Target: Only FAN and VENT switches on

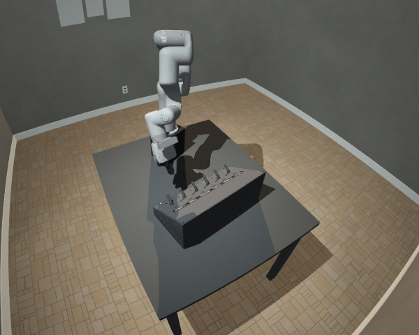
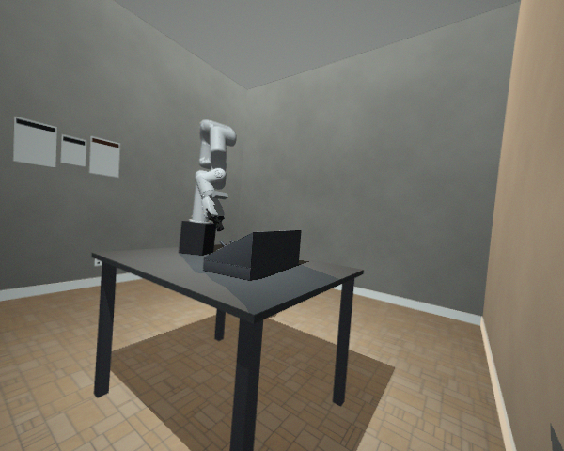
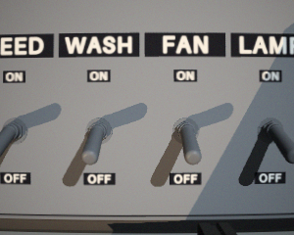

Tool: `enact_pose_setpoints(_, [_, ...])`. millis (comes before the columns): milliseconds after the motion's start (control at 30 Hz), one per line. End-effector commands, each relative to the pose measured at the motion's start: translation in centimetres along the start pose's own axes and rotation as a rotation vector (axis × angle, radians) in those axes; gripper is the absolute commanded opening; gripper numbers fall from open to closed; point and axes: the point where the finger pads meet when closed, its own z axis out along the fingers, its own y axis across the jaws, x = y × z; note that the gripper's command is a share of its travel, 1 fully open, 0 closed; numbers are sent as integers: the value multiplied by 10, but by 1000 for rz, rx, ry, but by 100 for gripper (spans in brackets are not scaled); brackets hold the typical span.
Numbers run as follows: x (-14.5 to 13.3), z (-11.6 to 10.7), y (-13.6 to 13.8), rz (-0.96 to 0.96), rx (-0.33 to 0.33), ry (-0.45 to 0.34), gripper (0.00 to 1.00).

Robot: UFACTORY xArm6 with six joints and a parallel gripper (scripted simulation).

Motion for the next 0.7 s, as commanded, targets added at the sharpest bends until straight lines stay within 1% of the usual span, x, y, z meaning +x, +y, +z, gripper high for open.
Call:
enact_pose_setpoints(0, [1,16,1,-1,-5,5,0])
enact_pose_setpoints(300, [1,52,1,-1,-5,5,0])
enact_pose_setpoints(367, [1,52,1,-1,-5,5,0])
enact_pose_setpoints(533, [1,68,1,-1,-5,5,0])
enact_pose_setpoints(667, [1,76,1,-1,-5,5,0])
